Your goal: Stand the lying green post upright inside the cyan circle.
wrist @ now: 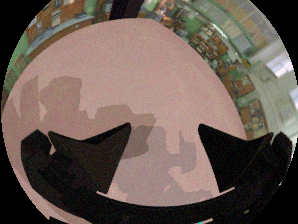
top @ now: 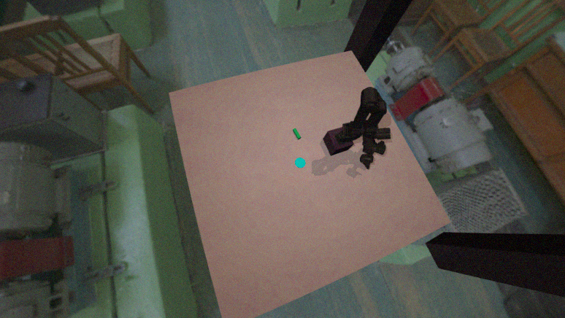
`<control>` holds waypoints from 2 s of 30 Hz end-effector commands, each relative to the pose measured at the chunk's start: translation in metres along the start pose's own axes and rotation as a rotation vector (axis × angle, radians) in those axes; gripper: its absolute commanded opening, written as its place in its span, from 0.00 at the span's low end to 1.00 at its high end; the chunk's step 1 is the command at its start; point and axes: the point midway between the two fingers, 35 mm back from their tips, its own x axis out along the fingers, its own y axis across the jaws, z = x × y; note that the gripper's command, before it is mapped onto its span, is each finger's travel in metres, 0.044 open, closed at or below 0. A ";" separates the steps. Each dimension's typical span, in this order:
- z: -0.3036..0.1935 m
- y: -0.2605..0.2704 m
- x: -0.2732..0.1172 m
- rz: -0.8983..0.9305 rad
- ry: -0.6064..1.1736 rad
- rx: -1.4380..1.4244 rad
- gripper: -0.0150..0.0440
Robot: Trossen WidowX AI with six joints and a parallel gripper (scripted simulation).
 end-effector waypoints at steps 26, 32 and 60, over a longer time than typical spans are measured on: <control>-0.032 -0.096 0.032 -0.256 0.360 0.454 0.65; -0.048 -0.123 0.033 -0.324 0.447 0.604 0.65; -0.152 -0.223 -0.015 -0.648 0.771 1.373 0.65</control>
